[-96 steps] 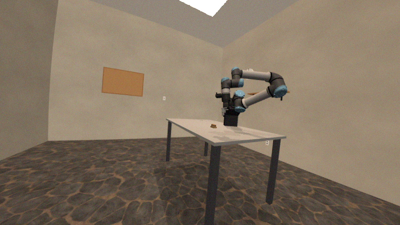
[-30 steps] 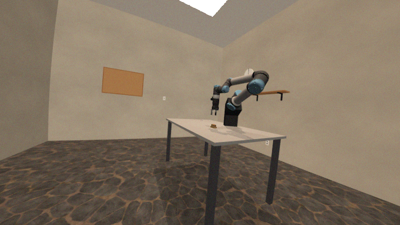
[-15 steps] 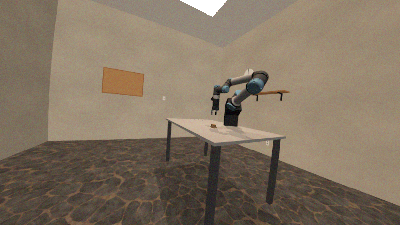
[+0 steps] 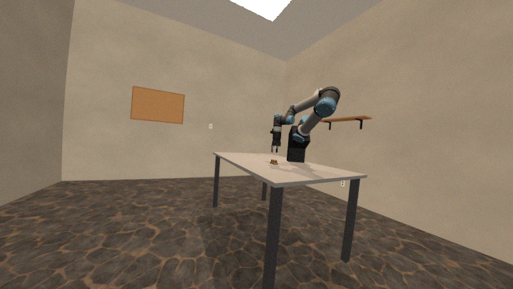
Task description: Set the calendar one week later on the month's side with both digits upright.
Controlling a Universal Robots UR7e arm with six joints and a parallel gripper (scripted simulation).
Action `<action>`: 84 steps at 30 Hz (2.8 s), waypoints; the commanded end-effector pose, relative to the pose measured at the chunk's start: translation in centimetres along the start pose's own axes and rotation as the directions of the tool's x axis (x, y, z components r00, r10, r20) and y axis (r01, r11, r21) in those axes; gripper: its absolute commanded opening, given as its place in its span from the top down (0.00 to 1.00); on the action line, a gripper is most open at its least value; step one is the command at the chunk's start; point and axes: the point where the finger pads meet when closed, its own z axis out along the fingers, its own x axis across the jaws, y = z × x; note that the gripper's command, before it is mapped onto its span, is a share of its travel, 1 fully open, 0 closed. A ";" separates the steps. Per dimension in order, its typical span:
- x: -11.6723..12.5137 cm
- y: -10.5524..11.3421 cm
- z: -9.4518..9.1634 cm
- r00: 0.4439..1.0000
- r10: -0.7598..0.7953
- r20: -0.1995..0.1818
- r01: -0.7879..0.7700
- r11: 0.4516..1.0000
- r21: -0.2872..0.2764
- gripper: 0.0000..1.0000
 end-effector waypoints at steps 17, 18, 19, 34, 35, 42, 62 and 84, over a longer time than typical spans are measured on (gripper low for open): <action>-0.4 -0.1 0.6 1.000 -0.004 0.011 0.004 1.000 0.008 0.13; -0.4 -0.1 0.6 1.000 -0.004 0.011 0.004 1.000 0.008 0.13; -0.4 -0.1 0.6 1.000 -0.004 0.011 0.004 1.000 0.008 0.13; -0.4 -0.1 0.6 1.000 -0.004 0.011 0.003 1.000 0.008 0.13; -0.4 -0.1 0.6 1.000 -0.004 0.011 0.003 1.000 0.008 0.13; -0.3 0.0 0.8 1.000 -0.002 0.010 0.002 1.000 0.006 0.13; -0.3 -0.1 2.9 1.000 -0.002 0.010 0.002 1.000 0.006 0.13; -0.3 -0.1 5.6 1.000 -0.002 0.010 0.002 1.000 0.006 0.13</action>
